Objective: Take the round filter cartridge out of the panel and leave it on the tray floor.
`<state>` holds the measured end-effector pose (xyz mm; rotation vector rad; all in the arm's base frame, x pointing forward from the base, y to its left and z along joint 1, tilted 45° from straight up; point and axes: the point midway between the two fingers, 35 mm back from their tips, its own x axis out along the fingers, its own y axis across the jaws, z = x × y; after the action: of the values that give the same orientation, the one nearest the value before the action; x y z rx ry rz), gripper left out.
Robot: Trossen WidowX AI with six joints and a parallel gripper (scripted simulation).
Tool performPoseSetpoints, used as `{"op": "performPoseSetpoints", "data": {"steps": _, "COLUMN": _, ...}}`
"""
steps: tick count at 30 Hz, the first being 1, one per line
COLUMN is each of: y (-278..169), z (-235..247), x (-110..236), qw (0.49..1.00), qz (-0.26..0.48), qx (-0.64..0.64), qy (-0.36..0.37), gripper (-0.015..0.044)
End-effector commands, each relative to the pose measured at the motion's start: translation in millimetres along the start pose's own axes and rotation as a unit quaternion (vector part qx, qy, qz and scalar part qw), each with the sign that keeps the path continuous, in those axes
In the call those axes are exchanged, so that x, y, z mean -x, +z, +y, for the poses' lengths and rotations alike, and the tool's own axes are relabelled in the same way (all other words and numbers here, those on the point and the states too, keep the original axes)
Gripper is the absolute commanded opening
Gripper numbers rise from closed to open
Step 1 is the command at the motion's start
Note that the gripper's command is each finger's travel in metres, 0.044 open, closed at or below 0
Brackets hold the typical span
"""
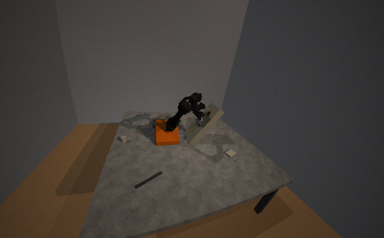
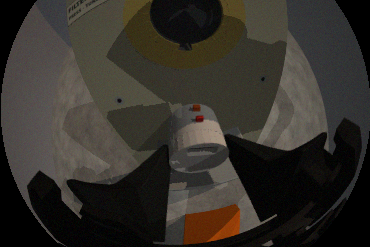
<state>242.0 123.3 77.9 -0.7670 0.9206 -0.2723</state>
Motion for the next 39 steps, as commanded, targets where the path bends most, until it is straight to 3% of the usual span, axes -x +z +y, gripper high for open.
{"op": "performPoseSetpoints", "data": {"steps": 1, "y": -0.1, "z": 0.7, "x": 0.1, "qw": 1.000, "qz": 0.001, "qx": -0.002, "qy": 0.002, "gripper": 0.0191}}
{"op": "performPoseSetpoints", "data": {"steps": 9, "y": 11.4, "z": 0.4, "x": 5.3, "qw": 1.000, "qz": 0.000, "qx": -0.001, "qy": 0.001, "gripper": 0.0000}}
{"op": "performPoseSetpoints", "data": {"steps": 15, "y": 22.0, "z": 1.2, "x": 16.8, "qw": 1.000, "qz": 0.000, "qx": 0.000, "qy": 0.002, "gripper": 0.0000}}
{"op": "performPoseSetpoints", "data": {"steps": 31, "y": 26.8, "z": 1.1, "x": 98.4, "qw": 1.000, "qz": 0.002, "qx": 0.001, "qy": 0.002, "gripper": 0.0000}}
{"op": "performPoseSetpoints", "data": {"steps": 39, "y": 29.5, "z": 34.9, "x": 95.1, "qw": 1.000, "qz": 0.001, "qx": 0.000, "qy": 0.003, "gripper": 0.0000}}
